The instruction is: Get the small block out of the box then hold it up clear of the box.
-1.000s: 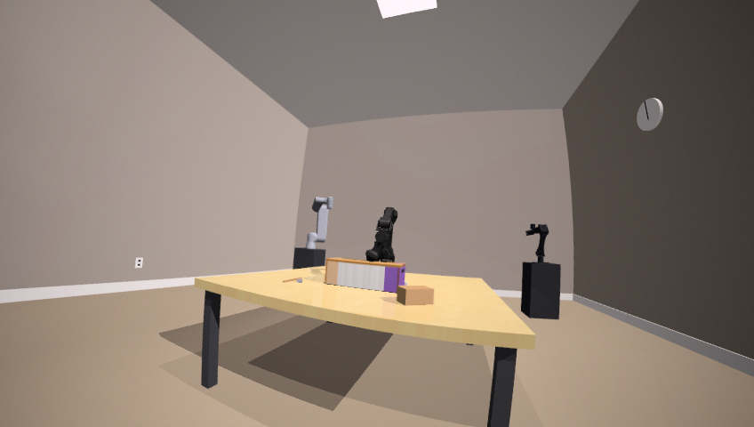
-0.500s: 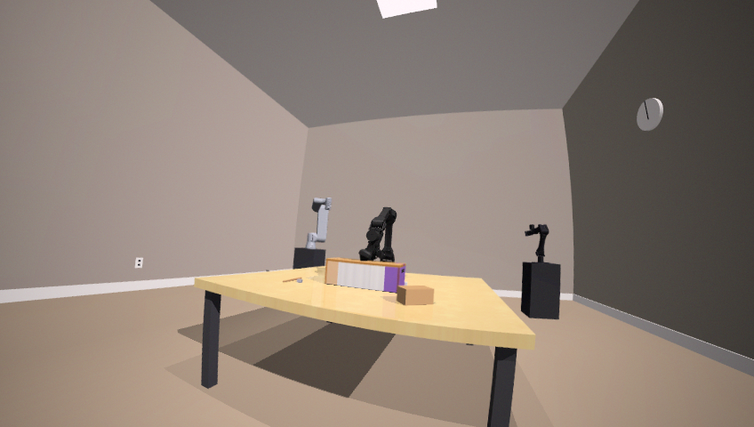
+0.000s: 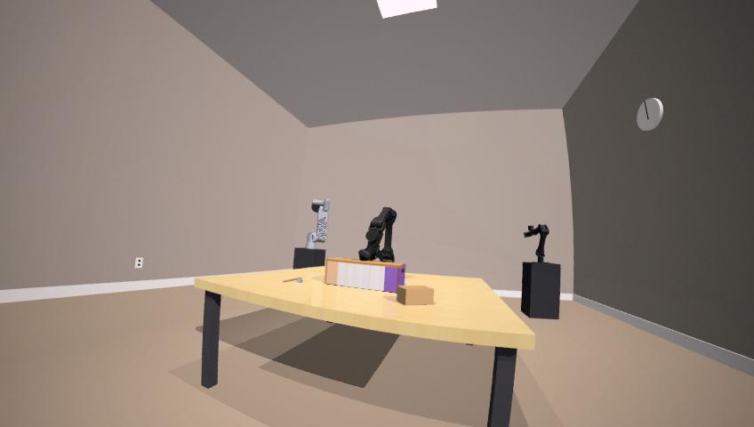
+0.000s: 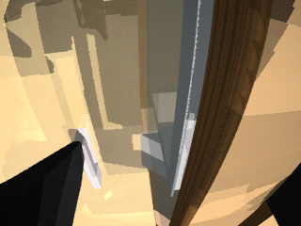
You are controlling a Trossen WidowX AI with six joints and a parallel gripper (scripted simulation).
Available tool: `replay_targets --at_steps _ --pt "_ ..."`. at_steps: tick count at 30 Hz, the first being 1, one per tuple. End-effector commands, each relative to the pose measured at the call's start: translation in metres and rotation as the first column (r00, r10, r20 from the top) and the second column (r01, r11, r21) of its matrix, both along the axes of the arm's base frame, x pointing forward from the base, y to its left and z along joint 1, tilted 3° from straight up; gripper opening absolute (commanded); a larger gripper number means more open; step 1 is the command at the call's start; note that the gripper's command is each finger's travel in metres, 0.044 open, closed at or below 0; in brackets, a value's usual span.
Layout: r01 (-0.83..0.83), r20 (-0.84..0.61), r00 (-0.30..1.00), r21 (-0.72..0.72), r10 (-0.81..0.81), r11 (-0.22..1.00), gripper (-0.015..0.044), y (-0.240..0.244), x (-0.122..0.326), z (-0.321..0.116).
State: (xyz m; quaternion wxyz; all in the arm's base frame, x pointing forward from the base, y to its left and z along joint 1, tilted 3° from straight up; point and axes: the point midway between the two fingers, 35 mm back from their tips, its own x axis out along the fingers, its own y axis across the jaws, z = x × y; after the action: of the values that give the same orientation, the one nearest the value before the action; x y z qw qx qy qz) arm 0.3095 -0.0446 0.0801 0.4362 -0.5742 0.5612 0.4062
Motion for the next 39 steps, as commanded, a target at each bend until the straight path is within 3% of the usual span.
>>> replay_targets --at_steps 1,39 --pt "0.005 -0.002 1.0 0.001 -0.005 1.0 0.04 0.001 -0.001 -0.001" --pt "0.005 -0.002 1.0 -0.001 -0.005 1.0 0.04 -0.015 -0.002 -0.001"
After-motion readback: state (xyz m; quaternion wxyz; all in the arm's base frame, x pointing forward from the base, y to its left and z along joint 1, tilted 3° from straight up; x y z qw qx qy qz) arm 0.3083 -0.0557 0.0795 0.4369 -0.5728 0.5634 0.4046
